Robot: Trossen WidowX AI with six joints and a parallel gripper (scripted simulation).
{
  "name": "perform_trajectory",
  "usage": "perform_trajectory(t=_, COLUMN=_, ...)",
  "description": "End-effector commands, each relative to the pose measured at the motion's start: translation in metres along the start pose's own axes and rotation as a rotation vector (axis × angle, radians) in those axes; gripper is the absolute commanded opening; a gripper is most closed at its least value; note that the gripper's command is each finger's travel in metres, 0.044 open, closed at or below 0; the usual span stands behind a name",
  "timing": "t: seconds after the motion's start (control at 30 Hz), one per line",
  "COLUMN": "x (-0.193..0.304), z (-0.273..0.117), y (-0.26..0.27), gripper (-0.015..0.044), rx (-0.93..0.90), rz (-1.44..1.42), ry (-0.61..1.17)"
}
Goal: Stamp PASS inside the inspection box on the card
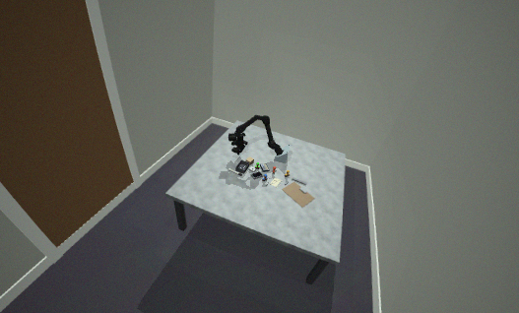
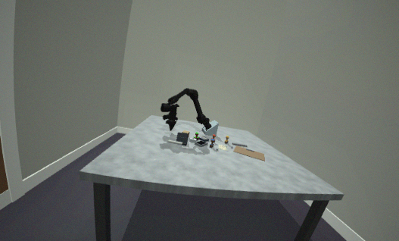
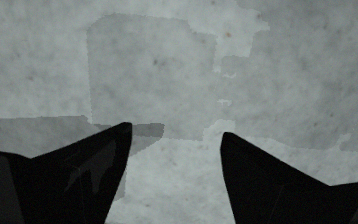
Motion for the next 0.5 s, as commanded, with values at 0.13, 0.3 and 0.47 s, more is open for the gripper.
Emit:
perform_trajectory(t=0.13, x=0.076, z=-0.004, y=0.046, gripper=0.0214, rx=0.018, rz=-0.551, ry=0.069)
perform_trajectory(t=0.3, x=0.13, z=-0.018, y=0.059, gripper=0.0214, rx=0.011, rz=-0.954, ry=0.086)
perform_trajectory(t=0.47, x=0.176, z=-0.035, y=0.061, gripper=0.0214, rx=0.009, rz=-1.329, ry=0.059)
Point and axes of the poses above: the point midway between the two fingers, 35 mm back from their tips, its own z axis out along the fingers, its own y axis across the jaws, x = y × z, the point moved 5 cm from there along -z, back along the fingers, and after that the axes turned 2 degrees about -z, right-handed, at the moved point
